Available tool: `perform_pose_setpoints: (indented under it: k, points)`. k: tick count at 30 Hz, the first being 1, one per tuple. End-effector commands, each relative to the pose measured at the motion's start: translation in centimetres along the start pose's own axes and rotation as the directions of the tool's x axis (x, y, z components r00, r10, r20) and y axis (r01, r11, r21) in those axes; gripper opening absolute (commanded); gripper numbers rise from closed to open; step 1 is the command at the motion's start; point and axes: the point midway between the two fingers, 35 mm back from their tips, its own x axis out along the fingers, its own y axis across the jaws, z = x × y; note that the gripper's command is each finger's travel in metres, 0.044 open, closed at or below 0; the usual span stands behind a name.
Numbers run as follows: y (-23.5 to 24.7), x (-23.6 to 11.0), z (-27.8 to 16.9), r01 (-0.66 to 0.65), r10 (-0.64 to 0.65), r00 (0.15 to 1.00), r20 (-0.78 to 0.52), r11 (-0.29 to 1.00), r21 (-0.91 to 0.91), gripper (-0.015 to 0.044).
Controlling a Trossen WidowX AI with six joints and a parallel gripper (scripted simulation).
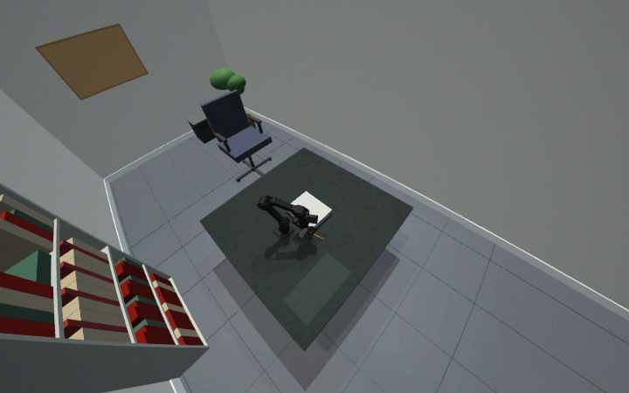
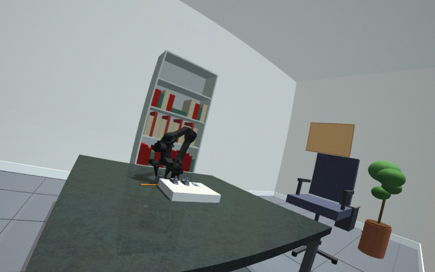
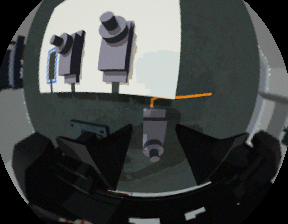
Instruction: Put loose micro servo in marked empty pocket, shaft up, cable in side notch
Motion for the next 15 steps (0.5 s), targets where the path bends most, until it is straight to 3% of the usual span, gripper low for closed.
perform_pose_setpoints:
  k: [1,5,10,13,15]
  points:
    - [0.1,0.2,0.1,-0.007,0.007,1.000,0.002,1.000,0.004,0.0204]
    - [0.1,0.2,0.1,-0.007,0.007,1.000,0.002,1.000,0.004,0.0099]
    - [0.1,0.2,0.1,-0.007,0.007,1.000,0.002,1.000,0.004,0.0065]
    - [0.0,-0.3,0.1,-0.007,0.007,1.000,0.002,1.000,0.004,0.0000]
    - [-0.1,-0.9,0.1,-0.007,0.007,1.000,0.002,1.000,0.004,0.0000]
